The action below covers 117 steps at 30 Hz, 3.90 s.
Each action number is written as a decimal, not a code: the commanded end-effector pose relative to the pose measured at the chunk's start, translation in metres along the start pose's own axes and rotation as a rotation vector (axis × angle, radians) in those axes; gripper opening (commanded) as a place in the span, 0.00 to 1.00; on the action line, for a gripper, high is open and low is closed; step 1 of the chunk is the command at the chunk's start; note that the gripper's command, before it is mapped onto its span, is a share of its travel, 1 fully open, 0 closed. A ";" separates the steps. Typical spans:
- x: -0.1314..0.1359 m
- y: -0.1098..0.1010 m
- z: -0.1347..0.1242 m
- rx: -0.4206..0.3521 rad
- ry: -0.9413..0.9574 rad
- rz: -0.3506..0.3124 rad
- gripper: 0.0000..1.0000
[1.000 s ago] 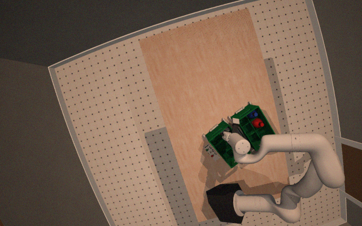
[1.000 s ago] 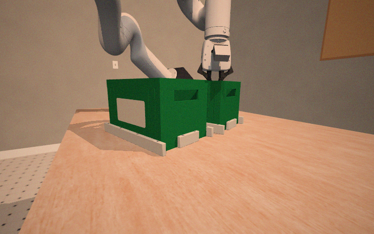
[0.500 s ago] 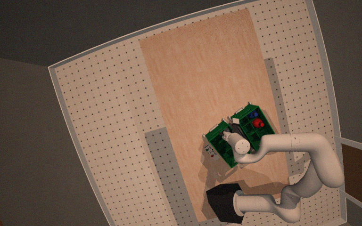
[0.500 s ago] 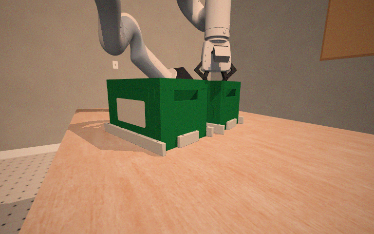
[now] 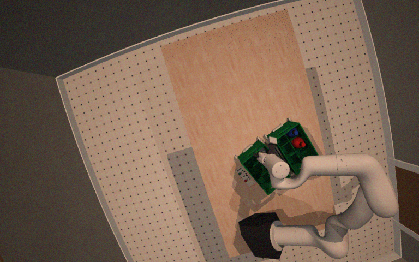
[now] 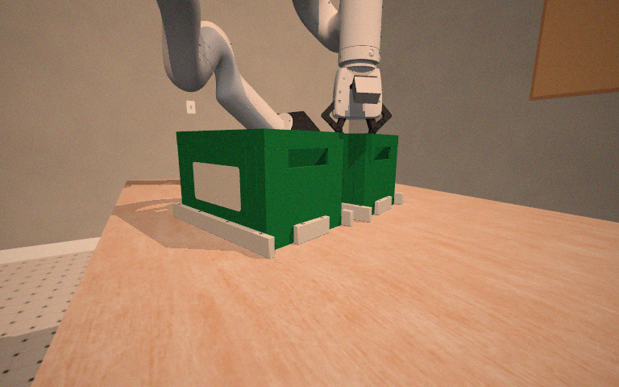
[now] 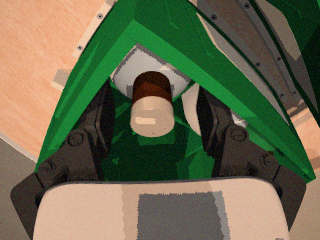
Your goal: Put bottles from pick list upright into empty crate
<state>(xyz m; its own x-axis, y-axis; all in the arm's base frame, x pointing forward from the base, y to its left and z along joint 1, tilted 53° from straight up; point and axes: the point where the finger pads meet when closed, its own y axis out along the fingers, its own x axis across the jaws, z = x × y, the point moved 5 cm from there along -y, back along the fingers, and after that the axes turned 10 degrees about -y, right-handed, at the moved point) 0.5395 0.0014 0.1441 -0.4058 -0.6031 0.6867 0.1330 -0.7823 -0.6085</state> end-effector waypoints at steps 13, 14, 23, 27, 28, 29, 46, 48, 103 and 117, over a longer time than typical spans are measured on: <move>0.000 -0.001 0.000 0.001 0.001 0.001 0.65; 0.000 -0.001 0.000 0.001 0.001 0.001 0.65; 0.000 -0.001 0.000 0.001 0.001 0.001 0.65; 0.000 -0.001 0.000 0.001 0.001 0.001 0.65; 0.000 -0.001 0.000 0.001 0.001 0.001 0.65; 0.000 -0.001 0.000 0.001 0.001 0.001 0.65; 0.000 -0.001 0.000 0.001 0.001 0.001 0.65; 0.000 -0.001 0.000 0.001 0.001 0.001 0.65; 0.000 -0.086 0.000 0.001 0.001 0.001 0.65; 0.000 -0.086 0.000 0.001 0.001 0.001 0.65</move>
<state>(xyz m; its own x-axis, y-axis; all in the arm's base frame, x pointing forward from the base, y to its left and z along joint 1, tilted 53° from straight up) 0.5282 0.0678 0.1957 -0.4058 -0.6030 0.6868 0.1329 -0.7824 -0.6085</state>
